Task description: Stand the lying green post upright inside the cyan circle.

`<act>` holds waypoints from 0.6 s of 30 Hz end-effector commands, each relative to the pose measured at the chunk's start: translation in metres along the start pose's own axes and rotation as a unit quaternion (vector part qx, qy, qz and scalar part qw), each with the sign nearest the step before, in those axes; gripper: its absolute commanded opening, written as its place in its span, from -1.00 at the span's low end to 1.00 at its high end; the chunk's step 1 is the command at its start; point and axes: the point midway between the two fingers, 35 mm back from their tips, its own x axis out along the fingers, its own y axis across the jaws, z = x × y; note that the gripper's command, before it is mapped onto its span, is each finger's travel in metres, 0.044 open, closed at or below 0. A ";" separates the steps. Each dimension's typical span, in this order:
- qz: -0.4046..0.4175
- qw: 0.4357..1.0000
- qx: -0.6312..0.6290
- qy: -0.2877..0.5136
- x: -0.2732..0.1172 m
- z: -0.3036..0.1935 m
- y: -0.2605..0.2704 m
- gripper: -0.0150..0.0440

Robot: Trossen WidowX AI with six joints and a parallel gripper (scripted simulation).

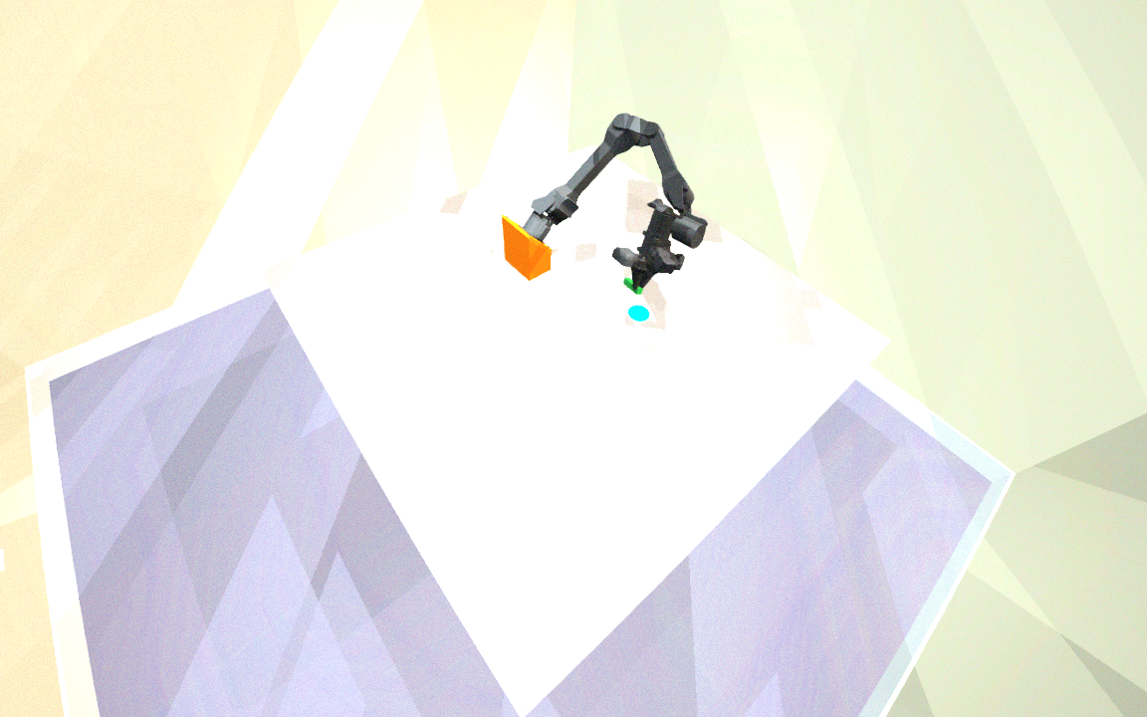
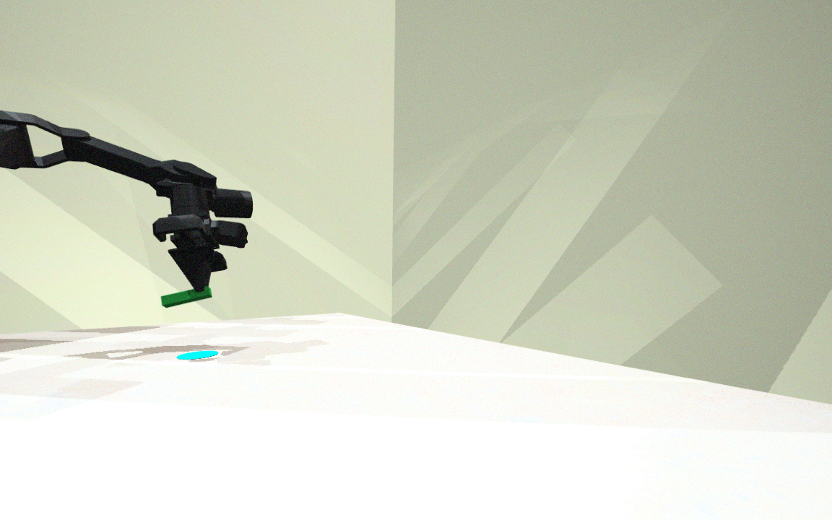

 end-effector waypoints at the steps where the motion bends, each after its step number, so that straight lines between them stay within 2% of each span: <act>1: -0.010 1.000 0.001 -0.014 0.001 0.000 -0.001 -0.42; 18: -0.036 0.997 -0.003 -0.061 0.006 0.001 -0.002 -0.42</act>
